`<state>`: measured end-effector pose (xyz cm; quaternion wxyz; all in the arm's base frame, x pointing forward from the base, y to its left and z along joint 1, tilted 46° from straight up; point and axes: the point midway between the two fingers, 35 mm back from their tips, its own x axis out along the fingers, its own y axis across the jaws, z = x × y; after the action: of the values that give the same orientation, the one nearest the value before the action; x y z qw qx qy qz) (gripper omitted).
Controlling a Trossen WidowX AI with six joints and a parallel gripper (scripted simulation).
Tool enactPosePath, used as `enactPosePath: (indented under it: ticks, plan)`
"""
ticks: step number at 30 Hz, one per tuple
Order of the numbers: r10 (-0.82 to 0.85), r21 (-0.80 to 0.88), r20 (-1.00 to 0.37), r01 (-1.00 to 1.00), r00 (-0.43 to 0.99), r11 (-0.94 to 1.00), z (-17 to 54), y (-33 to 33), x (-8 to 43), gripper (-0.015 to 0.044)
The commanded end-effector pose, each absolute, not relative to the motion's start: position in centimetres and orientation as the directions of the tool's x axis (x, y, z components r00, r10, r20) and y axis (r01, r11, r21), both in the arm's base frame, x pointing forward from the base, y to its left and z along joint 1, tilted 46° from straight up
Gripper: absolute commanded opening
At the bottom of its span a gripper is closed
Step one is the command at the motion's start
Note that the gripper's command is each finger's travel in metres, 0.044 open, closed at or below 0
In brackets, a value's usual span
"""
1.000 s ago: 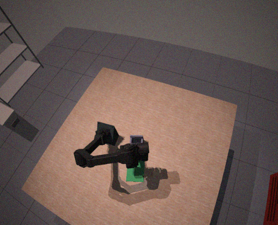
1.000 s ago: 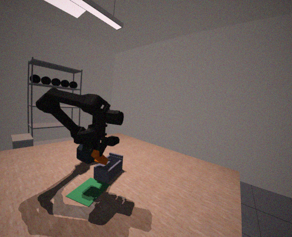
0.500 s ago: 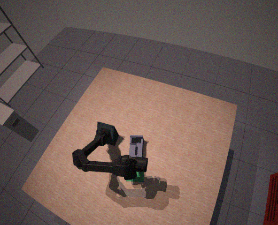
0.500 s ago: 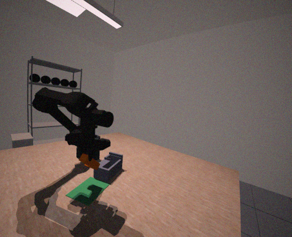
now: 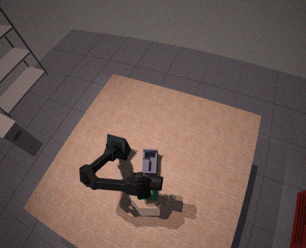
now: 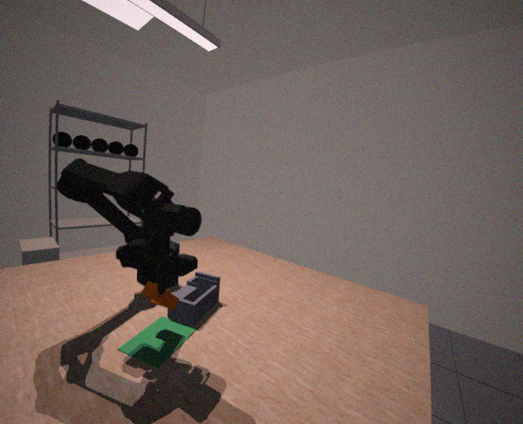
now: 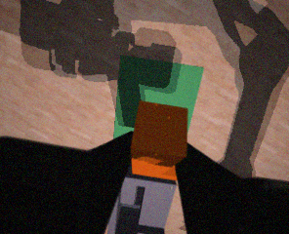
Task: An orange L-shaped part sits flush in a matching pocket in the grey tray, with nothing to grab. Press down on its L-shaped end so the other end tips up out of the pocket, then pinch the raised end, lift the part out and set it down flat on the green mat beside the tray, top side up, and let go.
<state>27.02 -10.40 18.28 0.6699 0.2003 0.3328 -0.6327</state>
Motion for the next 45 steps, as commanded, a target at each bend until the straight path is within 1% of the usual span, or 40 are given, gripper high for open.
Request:
enactPosePath:
  ticks: [1,45]
  plan:
    - [-0.717,-0.158,-0.696,0.98,-0.022,0.124,17.9,-10.8,27.0,0.0]
    - [-0.72,-0.157,-0.693,0.98,-0.021,0.123,13.9,-15.1,26.8,0.0]
